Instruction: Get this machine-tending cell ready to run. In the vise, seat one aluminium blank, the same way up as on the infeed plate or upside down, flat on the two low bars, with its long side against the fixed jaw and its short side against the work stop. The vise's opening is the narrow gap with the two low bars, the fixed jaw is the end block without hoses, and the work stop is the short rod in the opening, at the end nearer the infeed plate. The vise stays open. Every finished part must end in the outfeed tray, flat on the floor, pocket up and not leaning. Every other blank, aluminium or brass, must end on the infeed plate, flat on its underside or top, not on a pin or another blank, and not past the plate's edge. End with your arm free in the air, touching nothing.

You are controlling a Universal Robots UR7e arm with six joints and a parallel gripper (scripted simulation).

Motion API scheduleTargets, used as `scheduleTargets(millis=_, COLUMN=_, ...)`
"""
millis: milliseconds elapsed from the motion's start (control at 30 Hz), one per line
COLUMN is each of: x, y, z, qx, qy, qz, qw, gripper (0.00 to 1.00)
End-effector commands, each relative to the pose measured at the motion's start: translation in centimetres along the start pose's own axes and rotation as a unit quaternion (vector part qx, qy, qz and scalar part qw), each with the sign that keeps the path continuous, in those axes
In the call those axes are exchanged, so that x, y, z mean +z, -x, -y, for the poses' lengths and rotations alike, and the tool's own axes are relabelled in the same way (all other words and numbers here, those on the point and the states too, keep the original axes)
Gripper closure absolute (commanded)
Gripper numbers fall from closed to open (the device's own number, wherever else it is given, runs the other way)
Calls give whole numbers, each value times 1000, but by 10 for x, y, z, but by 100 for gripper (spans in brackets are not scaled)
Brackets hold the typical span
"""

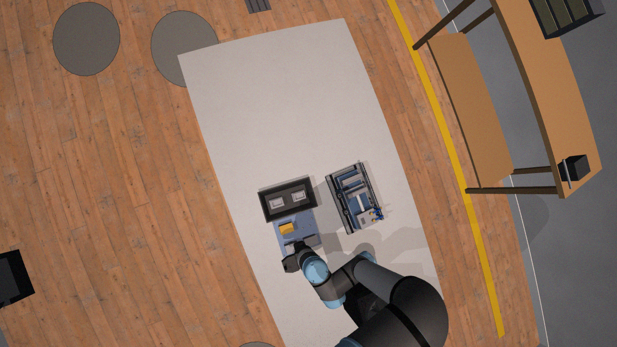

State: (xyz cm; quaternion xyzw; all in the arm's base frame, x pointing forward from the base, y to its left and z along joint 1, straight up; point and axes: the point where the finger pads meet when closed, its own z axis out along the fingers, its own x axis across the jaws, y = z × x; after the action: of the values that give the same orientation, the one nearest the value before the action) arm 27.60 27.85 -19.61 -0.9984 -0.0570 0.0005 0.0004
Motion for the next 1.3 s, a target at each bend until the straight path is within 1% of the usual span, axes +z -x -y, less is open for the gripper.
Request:
scheduleTargets(millis=0, x=1, y=-2, z=1, qx=0, qy=0, qz=-2, qw=1000, gripper=0)
scheduleTargets(millis=1267, x=13, y=-2, z=1, qx=0, qy=0, qz=-2, qw=1000, gripper=0)
